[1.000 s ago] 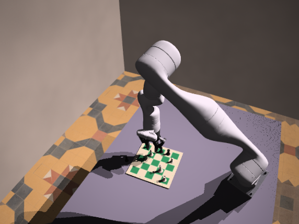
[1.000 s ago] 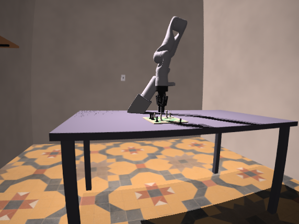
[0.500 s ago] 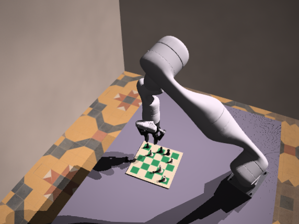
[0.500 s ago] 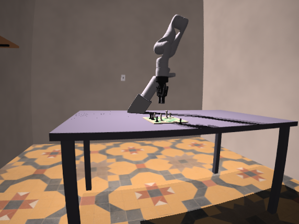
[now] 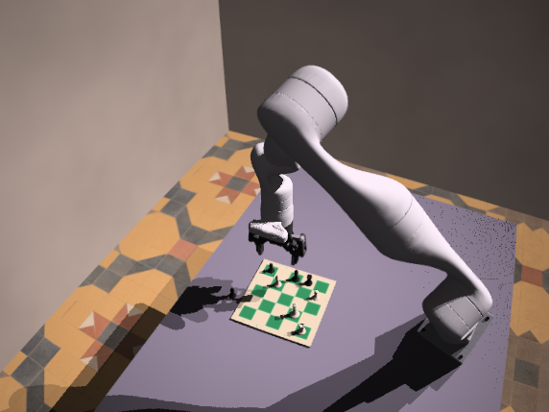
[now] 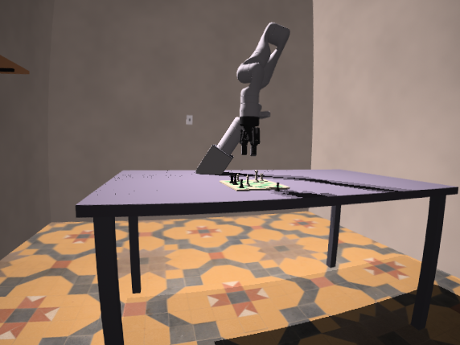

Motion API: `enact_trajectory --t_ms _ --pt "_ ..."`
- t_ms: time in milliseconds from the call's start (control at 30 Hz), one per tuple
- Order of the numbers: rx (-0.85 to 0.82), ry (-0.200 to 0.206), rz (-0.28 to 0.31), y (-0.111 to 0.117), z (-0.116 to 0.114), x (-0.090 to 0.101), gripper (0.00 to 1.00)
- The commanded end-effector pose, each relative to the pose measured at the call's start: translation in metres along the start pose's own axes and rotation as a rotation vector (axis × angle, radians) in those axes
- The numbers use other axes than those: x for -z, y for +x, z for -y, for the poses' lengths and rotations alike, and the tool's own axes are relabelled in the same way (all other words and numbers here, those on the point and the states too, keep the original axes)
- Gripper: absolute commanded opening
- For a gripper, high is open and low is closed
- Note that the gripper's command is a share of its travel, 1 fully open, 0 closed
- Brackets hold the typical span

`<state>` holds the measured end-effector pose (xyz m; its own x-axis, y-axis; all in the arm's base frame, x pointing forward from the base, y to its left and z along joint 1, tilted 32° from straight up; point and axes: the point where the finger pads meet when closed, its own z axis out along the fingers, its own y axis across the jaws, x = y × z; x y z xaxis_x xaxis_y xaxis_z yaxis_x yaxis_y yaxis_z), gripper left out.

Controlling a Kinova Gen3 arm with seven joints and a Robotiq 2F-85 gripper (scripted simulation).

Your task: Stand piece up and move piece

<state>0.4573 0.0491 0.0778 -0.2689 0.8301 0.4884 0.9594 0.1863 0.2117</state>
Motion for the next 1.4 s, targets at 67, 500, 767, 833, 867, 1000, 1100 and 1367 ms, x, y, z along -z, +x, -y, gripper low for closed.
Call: enact_trajectory --t_ms 67,500,767,833,867,1000,1100,1367 --pt "0.0 -0.002 0.001 0.0 0.0 0.001 1.0" --pt "0.0 -0.002 0.001 0.0 0.0 0.01 1.0" --pt "0.0 -0.002 0.001 0.0 0.0 0.036 1.0" --pt "0.0 -0.002 0.001 0.0 0.0 0.045 1.0" --pt "0.0 -0.002 0.001 0.0 0.0 0.049 1.0" --pt "0.0 -0.002 0.001 0.0 0.0 0.063 1.0" --pt "0.0 -0.002 0.001 0.0 0.0 0.065 1.0" --pt "0.0 -0.002 0.001 0.0 0.0 0.071 1.0"
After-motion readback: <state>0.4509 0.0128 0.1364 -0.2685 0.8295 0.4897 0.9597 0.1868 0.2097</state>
